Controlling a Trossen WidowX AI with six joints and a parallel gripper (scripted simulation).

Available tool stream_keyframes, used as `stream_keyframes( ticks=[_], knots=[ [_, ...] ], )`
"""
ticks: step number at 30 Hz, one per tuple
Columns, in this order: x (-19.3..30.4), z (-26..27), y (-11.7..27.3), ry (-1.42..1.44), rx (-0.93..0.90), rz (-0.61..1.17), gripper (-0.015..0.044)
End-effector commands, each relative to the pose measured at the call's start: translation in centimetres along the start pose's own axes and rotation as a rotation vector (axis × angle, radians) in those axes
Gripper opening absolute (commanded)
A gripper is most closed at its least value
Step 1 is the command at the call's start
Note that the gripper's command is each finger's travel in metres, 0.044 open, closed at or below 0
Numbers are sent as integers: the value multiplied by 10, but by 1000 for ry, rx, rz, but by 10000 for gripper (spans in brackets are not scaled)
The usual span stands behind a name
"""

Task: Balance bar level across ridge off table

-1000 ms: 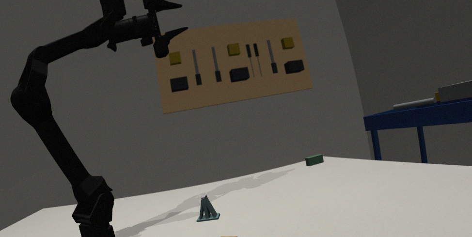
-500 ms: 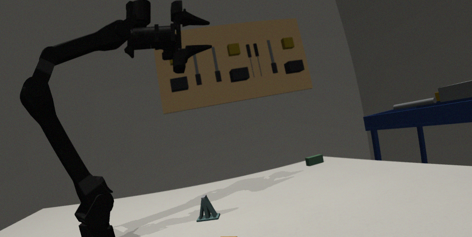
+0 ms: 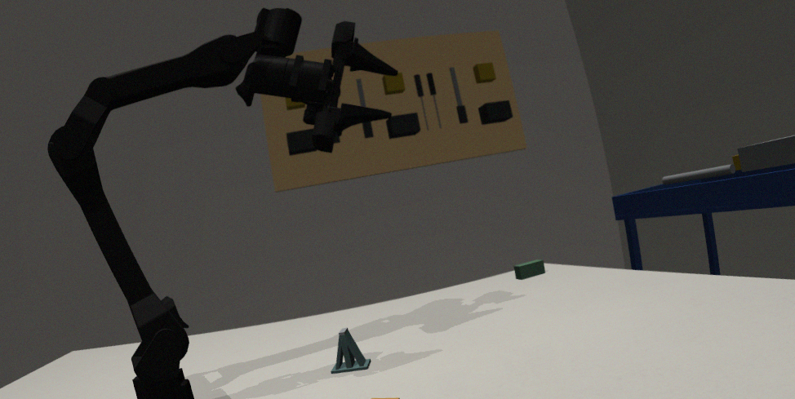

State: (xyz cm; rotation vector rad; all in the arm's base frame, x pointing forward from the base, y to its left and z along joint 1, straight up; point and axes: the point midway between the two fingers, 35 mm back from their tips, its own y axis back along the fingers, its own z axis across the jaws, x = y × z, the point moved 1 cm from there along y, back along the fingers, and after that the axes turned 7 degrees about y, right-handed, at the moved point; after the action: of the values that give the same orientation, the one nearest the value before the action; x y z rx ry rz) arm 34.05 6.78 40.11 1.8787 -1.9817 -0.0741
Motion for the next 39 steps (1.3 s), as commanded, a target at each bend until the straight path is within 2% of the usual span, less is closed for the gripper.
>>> stream_keyframes(
  ticks=[1, 20, 39],
  knots=[
    [6, 19, -15, 9, -77, 12, 315],
    [65, 114, -55, -30, -460, 84, 315],
    [120, 213, -51, -201, -838, 117, 315]
  ],
)
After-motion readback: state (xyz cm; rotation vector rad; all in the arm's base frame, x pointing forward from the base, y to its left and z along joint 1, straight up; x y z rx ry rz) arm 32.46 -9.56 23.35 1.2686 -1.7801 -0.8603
